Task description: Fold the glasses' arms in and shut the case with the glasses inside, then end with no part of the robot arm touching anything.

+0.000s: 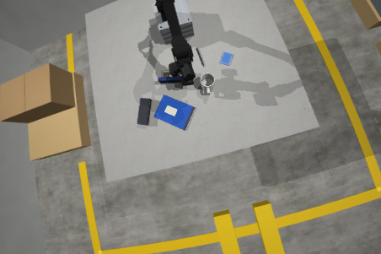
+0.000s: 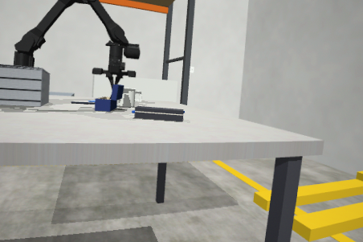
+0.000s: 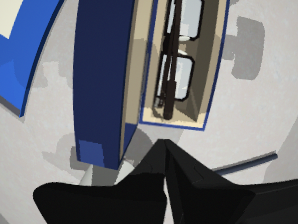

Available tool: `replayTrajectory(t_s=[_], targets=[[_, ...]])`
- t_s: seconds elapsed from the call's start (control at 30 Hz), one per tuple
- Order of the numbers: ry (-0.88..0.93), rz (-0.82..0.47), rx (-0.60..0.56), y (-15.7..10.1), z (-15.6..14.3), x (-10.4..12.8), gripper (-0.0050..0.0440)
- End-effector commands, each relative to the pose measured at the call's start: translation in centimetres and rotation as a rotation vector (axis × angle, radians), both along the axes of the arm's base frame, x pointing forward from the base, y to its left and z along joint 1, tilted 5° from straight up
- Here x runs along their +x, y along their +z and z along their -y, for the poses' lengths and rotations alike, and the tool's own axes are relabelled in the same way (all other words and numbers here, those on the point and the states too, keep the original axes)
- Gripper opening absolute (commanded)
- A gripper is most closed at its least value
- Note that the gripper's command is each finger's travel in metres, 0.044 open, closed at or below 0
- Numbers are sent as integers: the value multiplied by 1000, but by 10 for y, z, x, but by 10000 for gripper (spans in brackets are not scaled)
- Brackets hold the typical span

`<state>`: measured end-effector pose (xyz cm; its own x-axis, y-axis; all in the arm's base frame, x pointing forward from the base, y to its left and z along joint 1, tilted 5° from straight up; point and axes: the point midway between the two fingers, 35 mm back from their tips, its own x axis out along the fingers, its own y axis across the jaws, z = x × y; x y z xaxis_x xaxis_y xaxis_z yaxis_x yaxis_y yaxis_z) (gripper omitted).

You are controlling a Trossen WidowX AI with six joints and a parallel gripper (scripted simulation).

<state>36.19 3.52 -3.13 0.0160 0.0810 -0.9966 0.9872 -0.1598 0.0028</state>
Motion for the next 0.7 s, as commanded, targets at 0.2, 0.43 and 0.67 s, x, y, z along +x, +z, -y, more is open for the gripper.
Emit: replayTrajectory(t_s=[0.2,0.43,0.67], targets=[[0,4,-1,0,7,-1,0],[0,4,-1,0,10,-2,0],[0,4,-1,0,15,-3,0]])
